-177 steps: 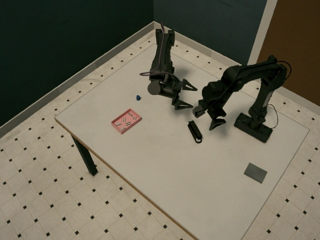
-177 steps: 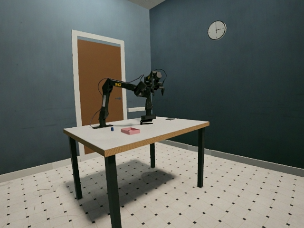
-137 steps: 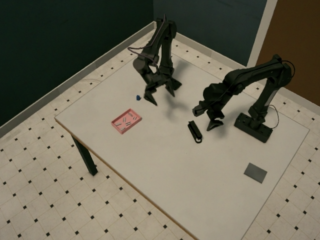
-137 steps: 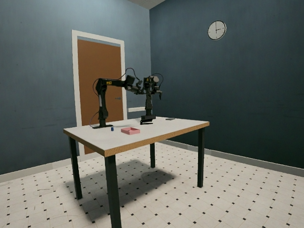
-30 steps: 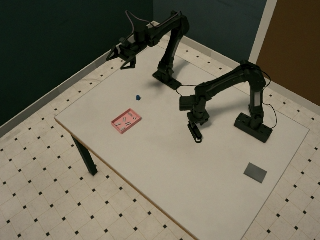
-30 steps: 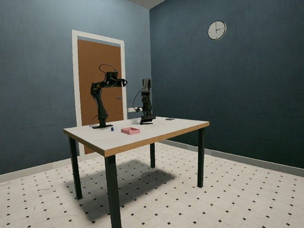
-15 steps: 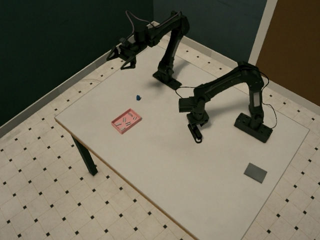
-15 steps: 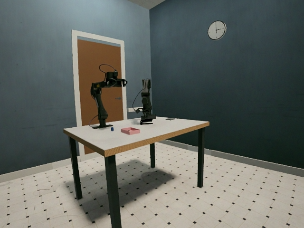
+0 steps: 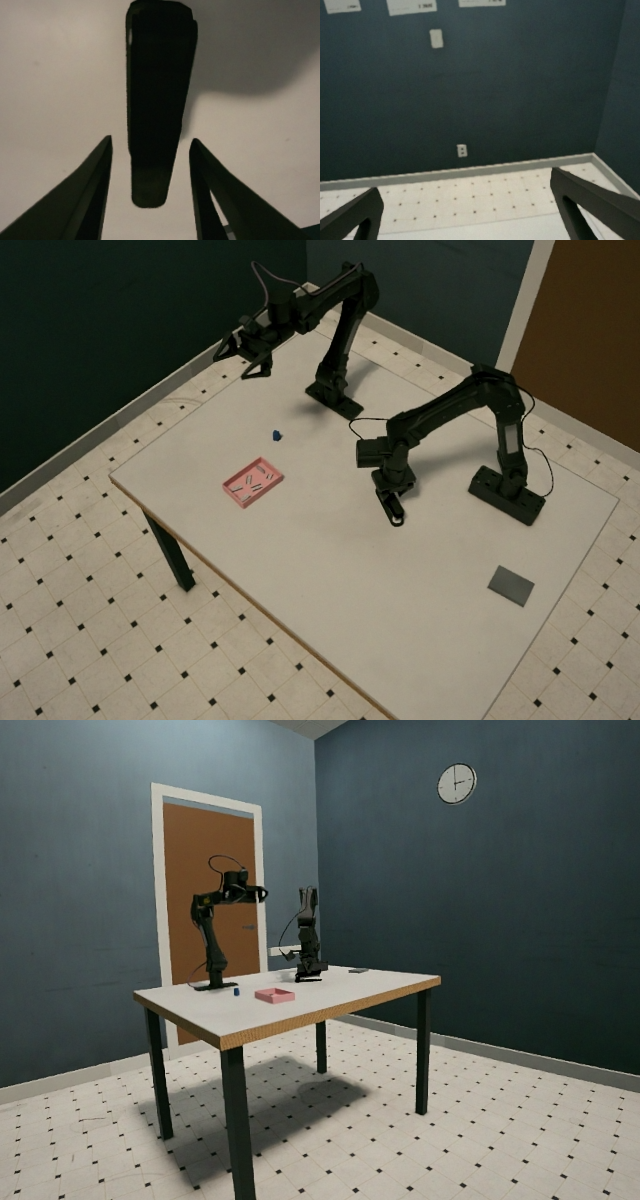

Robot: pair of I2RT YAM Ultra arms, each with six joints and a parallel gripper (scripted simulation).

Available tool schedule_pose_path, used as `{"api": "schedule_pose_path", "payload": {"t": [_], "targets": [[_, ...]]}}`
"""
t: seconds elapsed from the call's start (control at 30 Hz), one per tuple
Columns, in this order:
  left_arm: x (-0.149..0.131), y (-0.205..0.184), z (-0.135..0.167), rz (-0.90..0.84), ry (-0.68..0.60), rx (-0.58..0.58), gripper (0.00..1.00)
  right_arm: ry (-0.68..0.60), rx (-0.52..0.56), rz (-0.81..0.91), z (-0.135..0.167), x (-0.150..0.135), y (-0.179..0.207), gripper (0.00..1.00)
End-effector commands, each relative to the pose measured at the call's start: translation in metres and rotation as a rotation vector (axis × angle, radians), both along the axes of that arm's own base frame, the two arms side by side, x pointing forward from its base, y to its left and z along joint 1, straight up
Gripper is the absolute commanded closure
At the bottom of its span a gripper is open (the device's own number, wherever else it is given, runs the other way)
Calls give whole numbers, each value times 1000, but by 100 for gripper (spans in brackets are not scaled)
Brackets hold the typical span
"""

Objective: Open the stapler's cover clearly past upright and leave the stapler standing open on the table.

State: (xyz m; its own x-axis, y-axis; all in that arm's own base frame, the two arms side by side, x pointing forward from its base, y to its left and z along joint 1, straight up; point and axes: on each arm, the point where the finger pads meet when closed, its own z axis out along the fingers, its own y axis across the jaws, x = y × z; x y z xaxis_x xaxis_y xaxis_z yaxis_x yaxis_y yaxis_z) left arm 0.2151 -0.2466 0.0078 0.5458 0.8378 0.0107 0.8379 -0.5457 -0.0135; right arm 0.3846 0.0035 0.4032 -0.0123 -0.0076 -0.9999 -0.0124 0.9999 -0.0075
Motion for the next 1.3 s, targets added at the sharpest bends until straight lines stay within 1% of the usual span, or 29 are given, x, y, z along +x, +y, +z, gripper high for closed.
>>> {"api": "schedule_pose_path", "payload": {"t": [0.0,0.23,0.33,0.37,0.43,0.47,0.53,0.57,0.63,0.8,0.87,1.0,1.03,1.07,1.13,1.27], "targets": [[2,-2,-6,-2,-6,-17,50,-29,8,-12,10,-4,-2,0],[2,-2,-17,-2,-6,-17,50,-29,8,-12,10,-4,-2,0],[2,-3,-16,-2,-11,-23,50,-29,8,-12,10,-4,-2,0],[2,-3,-16,-2,-11,-23,58,-29,8,-12,10,-4,-2,0],[4,-4,-15,-2,-15,-27,58,-29,8,-12,10,-4,-2,0],[4,-4,-15,-2,-15,-27,63,-29,8,-12,10,-4,-2,0],[4,-4,-15,-2,-15,-27,63,-29,8,-12,10,-4,-2,0],[4,-4,-15,-2,-15,-27,67,-29,8,-12,10,-4,-2,0],[4,-1,-13,-3,-18,-30,67,-29,8,-12,10,-4,-2,0],[4,-1,-13,0,-18,-30,74,-29,8,-12,10,-4,-2,0],[4,-1,-13,0,-18,-30,74,-29,8,-12,10,-4,-2,0],[3,-1,-13,0,-18,-30,80,-29,8,-12,10,-4,-2,0],[3,-1,-13,0,-18,-30,91,-29,8,-12,10,-4,-2,0],[3,-1,-13,0,-18,-30,80,-29,8,-12,10,-4,-2,0],[2,1,-7,0,-8,-19,78,-29,8,-12,10,-4,-2,0],[4,-1,21,0,-15,-28,78,-29,8,-12,10,-4,-2,0]]}}
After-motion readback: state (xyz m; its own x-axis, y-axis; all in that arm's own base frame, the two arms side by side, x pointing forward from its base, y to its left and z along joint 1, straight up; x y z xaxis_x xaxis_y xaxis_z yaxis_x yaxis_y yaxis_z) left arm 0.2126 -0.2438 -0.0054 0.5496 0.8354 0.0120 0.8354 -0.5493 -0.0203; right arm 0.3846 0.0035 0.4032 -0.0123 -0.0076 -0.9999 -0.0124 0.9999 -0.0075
